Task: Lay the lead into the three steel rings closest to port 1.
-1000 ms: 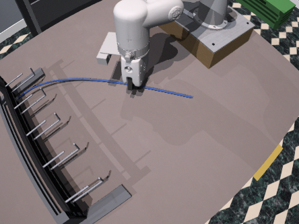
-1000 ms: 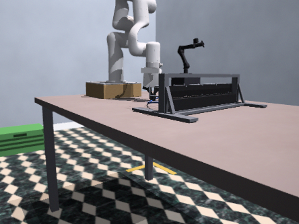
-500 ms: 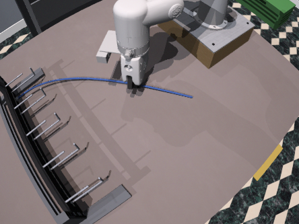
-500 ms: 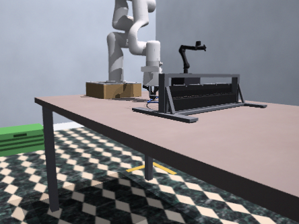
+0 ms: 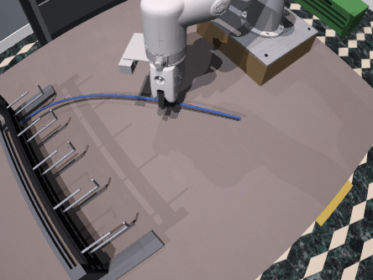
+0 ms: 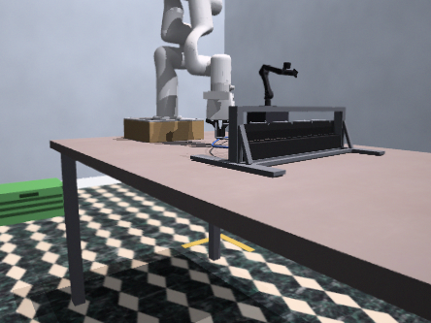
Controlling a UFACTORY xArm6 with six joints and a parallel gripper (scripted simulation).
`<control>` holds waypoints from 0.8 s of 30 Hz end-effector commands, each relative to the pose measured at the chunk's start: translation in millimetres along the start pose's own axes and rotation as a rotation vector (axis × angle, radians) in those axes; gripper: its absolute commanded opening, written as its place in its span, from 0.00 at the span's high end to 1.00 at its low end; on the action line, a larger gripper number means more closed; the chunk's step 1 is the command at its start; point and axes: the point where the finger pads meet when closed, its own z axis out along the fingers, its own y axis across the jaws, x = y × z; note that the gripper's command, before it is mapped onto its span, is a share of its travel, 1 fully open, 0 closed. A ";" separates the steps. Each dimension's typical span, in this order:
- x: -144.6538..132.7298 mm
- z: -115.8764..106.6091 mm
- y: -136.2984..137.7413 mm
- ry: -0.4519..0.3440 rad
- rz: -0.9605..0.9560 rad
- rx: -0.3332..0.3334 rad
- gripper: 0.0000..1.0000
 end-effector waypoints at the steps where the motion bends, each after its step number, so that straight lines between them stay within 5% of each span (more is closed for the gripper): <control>1: 0.6 -5.3 -0.9 0.002 0.000 0.002 1.00; 24: 0.6 -19.2 -0.9 0.002 0.000 0.002 1.00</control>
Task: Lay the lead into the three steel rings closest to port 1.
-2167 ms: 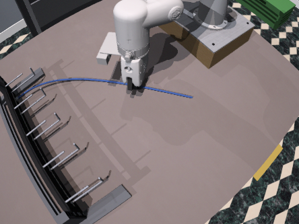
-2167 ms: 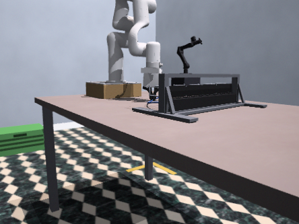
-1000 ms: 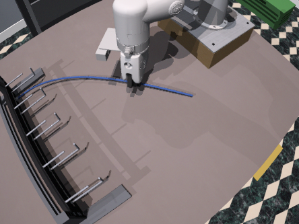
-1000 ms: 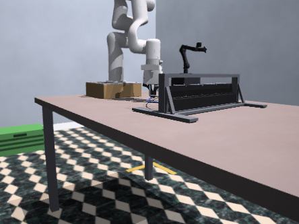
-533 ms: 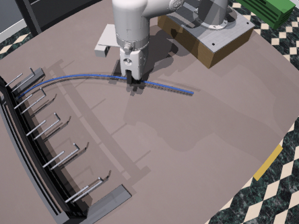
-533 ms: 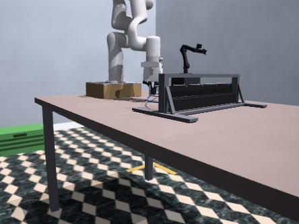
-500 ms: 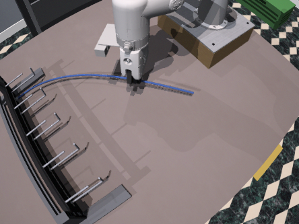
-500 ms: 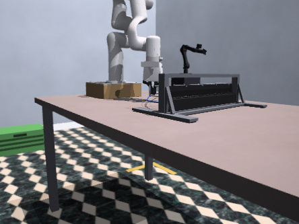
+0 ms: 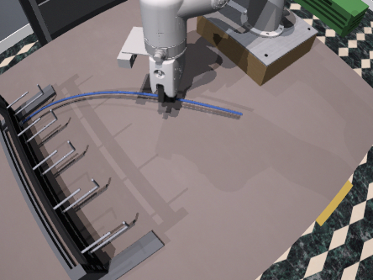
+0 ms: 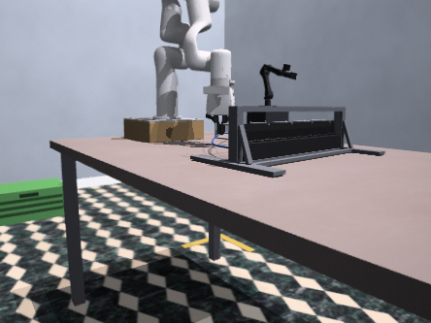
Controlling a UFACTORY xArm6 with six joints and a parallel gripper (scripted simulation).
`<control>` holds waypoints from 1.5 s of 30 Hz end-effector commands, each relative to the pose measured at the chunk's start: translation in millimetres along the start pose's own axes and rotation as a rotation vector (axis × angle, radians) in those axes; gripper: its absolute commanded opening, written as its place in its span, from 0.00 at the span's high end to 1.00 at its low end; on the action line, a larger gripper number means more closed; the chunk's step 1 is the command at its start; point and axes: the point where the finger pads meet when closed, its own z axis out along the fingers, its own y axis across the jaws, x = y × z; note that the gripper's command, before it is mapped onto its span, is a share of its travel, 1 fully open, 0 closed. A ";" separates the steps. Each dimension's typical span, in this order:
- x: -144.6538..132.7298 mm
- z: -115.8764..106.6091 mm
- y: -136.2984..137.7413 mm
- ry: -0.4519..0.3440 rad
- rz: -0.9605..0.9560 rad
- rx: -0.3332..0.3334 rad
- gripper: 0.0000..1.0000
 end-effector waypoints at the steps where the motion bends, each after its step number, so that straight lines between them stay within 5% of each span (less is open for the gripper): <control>1: 0.8 -1.6 -1.1 0.002 0.000 0.003 1.00; 10: 2.9 -5.5 -10.2 0.002 0.021 0.003 1.00; 45: 49.2 -115.5 -252.0 0.001 0.578 0.003 1.00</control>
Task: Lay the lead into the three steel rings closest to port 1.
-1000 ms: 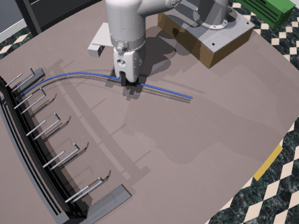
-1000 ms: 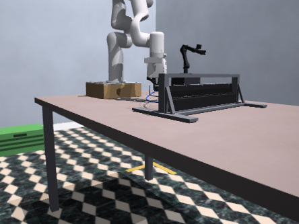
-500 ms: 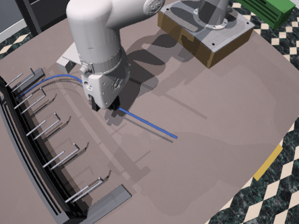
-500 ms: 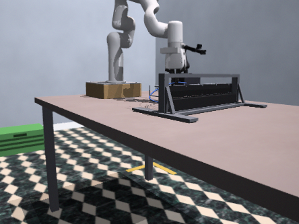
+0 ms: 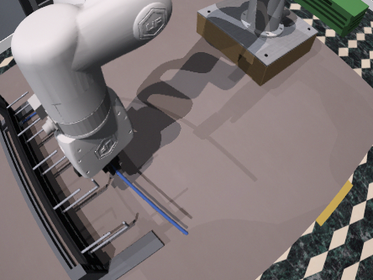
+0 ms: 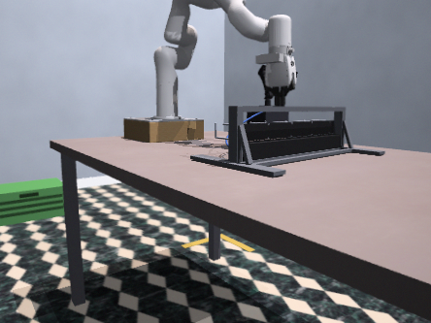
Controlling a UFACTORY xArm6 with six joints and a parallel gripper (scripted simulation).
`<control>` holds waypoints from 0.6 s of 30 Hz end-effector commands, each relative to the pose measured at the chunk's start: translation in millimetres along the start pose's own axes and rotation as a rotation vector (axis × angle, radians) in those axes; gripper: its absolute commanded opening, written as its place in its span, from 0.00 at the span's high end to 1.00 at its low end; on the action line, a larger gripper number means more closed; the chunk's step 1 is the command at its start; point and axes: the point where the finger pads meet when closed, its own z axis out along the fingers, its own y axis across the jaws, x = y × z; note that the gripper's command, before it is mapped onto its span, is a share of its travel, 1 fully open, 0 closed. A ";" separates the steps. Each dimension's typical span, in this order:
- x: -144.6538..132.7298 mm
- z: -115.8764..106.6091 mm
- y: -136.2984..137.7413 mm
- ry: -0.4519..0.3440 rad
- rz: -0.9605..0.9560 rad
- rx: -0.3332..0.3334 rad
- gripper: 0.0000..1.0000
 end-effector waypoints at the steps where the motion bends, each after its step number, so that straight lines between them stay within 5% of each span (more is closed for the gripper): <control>1: -11.2 -15.4 -39.0 0.009 0.084 -0.018 1.00; 6: -19.3 -26.3 -63.2 0.010 0.143 -0.018 1.00; 18: -20.0 -27.3 -65.3 0.010 0.149 -0.018 1.00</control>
